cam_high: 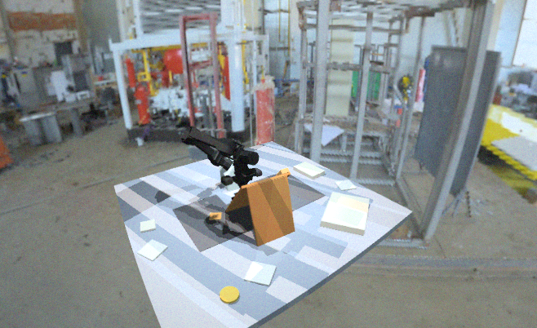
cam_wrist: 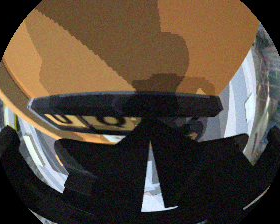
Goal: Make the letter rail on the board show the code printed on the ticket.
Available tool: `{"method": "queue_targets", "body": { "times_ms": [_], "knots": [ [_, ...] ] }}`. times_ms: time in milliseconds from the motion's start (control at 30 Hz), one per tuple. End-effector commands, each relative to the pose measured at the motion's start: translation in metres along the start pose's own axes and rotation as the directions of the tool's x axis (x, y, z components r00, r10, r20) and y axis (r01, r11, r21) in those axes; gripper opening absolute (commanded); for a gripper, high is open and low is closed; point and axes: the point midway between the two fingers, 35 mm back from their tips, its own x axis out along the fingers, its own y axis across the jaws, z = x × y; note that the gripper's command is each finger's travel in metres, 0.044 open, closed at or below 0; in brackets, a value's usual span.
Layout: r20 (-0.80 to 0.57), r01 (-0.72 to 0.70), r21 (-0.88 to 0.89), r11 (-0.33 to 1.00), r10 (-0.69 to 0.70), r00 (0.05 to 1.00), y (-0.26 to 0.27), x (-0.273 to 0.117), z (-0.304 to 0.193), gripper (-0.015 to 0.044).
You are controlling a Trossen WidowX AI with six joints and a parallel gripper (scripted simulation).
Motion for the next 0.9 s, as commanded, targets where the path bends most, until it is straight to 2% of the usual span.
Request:
{"method": "queue_targets", "body": {
  "times_ms": [0,867],
  "knots": [
    [0.0,0.003,-0.001,1.0,-0.003,1.0,0.0006,-0.0003,0.0,0.0],
    [0.0,0.003,-0.001,1.0,-0.003,1.0,0.0101,-0.0004,-0.0005,0.0]
  ]
}}
